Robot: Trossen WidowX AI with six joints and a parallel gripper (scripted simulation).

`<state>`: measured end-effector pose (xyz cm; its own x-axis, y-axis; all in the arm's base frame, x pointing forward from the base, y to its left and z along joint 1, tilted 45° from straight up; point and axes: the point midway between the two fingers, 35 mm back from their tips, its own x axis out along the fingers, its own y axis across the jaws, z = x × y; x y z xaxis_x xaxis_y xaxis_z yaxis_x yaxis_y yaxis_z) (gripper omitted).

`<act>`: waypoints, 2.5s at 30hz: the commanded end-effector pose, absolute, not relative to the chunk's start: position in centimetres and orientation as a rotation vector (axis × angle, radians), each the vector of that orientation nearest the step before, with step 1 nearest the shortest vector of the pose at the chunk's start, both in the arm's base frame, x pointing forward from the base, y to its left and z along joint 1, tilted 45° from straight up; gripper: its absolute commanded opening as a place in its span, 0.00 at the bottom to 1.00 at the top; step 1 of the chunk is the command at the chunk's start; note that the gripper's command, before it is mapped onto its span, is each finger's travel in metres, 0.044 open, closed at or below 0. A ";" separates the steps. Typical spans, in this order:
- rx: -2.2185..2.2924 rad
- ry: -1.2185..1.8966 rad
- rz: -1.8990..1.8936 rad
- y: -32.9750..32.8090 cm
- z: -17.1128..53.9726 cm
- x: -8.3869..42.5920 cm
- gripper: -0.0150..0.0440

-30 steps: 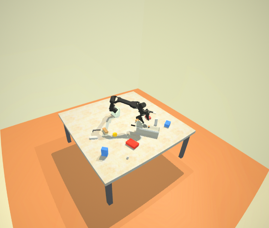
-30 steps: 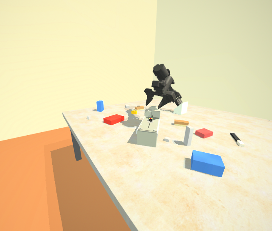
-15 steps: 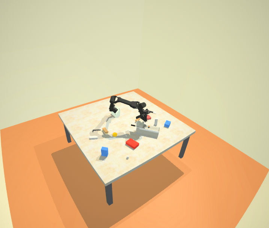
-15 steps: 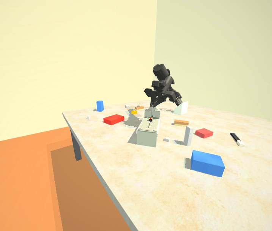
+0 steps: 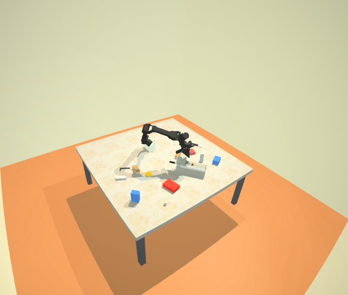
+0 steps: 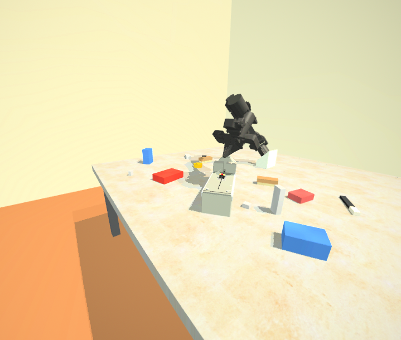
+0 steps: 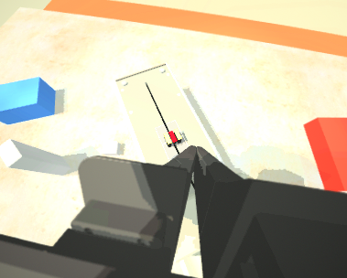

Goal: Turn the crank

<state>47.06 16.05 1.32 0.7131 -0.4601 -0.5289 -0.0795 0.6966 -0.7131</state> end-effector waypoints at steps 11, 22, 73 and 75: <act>-0.786 0.763 -0.237 16.0 1.3 47.1 0.52; -0.786 0.763 -0.237 16.0 1.3 47.1 1.00; -0.786 0.763 -0.237 16.1 1.3 47.1 0.83; -0.786 0.763 -0.237 16.1 1.3 47.1 0.92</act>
